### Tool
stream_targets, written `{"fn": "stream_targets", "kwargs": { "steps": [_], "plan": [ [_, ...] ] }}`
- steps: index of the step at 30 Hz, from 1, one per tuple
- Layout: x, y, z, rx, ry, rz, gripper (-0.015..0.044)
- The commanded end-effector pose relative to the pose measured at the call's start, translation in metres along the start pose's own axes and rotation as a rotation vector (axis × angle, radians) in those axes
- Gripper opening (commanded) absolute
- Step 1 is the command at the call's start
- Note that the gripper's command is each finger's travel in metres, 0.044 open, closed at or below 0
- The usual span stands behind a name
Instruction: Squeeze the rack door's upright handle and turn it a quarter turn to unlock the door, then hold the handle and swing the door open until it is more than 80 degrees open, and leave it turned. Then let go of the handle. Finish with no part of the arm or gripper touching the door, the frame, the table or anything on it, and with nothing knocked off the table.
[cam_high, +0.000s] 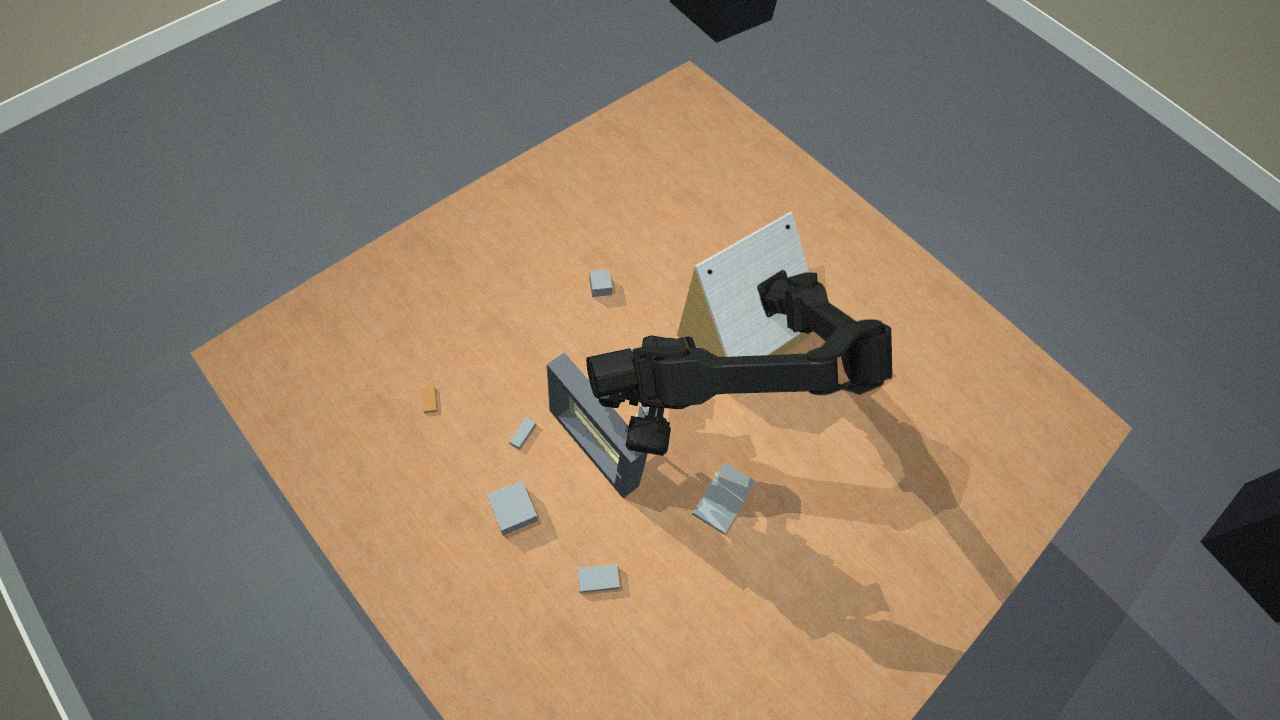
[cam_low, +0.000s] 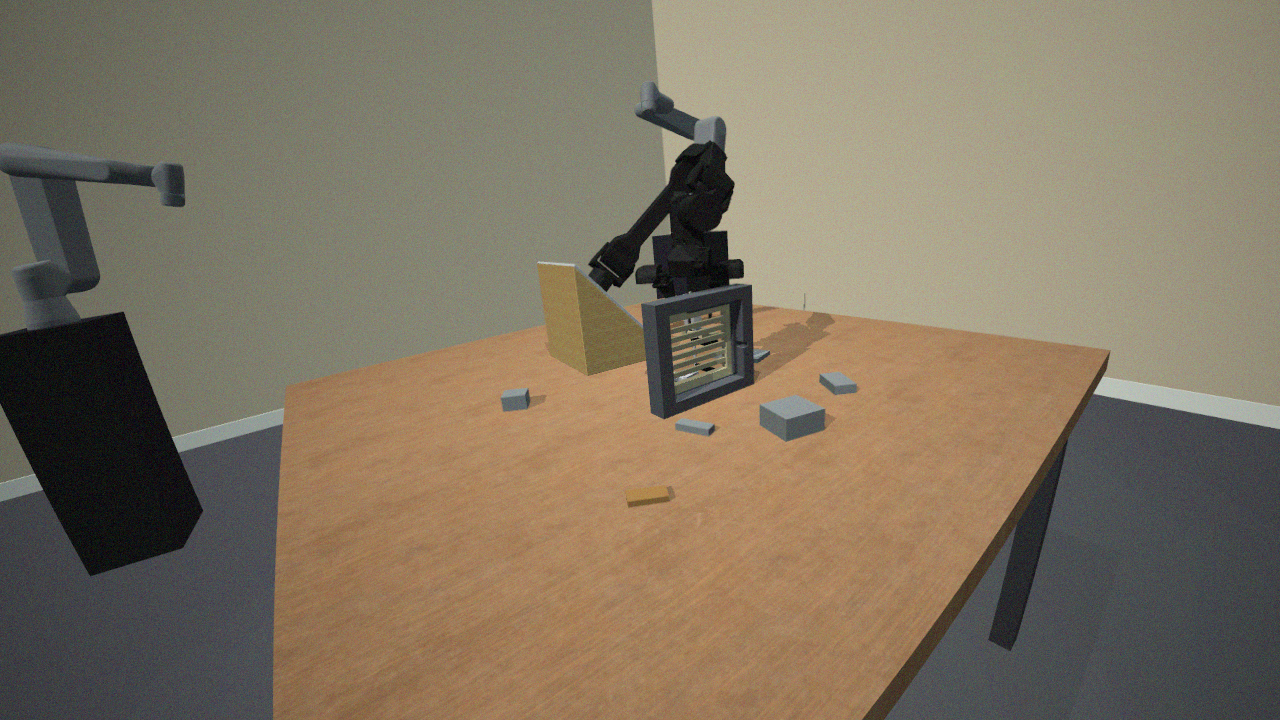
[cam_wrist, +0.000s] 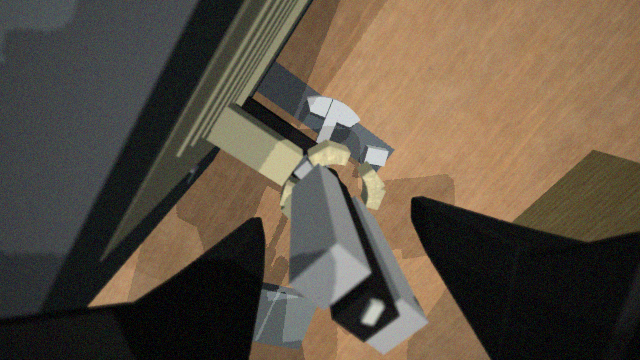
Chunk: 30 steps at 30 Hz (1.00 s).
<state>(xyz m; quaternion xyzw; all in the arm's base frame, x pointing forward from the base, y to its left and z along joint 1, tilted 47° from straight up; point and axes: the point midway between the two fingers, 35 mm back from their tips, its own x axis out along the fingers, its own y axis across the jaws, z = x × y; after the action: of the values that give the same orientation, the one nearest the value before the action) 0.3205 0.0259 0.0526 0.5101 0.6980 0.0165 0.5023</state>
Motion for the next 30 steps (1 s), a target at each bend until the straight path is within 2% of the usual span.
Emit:
{"fn": "stream_targets", "kwargs": {
  "steps": [1,15,22,29,30],
  "plan": [
    [0.0006,-0.0002,-0.0001,0.187,0.000,-0.003,0.0288],
    [0.0007,-0.0002,0.0000,0.873,-0.001,-0.003,0.0288],
    [0.0007,-0.0002,0.0000,0.905,-0.001,-0.003,0.0288],
    [0.0007,-0.0002,0.0000,0.905,-0.001,-0.003,0.0104],
    [0.0007,-0.0002,0.0000,0.905,-0.001,-0.003,0.0097]
  ]
}}
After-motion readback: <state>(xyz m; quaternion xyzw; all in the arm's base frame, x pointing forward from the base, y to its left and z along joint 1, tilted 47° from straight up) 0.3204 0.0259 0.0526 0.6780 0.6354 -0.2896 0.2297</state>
